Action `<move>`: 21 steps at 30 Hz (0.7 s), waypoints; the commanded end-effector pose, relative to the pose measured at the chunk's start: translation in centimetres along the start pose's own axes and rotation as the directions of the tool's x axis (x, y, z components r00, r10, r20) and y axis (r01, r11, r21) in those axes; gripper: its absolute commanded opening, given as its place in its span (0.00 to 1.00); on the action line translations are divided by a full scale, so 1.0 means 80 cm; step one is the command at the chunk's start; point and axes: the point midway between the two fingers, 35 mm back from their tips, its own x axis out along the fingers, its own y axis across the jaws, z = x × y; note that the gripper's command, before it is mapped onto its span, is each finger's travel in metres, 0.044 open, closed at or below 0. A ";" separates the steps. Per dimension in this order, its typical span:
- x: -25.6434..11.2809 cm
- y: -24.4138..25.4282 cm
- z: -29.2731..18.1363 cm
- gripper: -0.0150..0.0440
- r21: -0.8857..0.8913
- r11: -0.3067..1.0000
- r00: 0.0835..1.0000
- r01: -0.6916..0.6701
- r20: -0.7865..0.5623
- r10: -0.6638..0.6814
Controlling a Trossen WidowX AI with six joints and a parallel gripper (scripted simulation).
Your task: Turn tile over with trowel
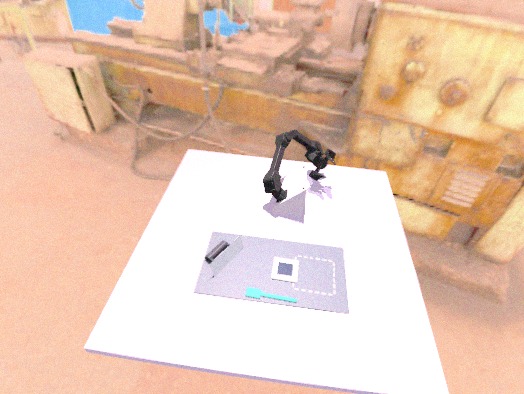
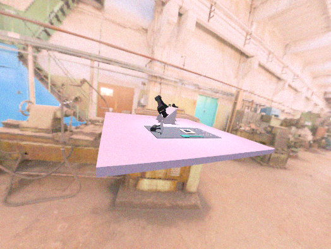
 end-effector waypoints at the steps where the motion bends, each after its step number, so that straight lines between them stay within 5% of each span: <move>1: 0.001 0.000 0.000 0.89 -0.001 1.000 1.000 0.003 0.000 -0.003; 11: 0.059 0.017 0.026 0.44 -0.050 0.974 0.976 0.220 -0.001 -0.220; 21: 0.134 0.031 0.069 0.42 -0.105 0.890 0.892 0.445 -0.033 -0.450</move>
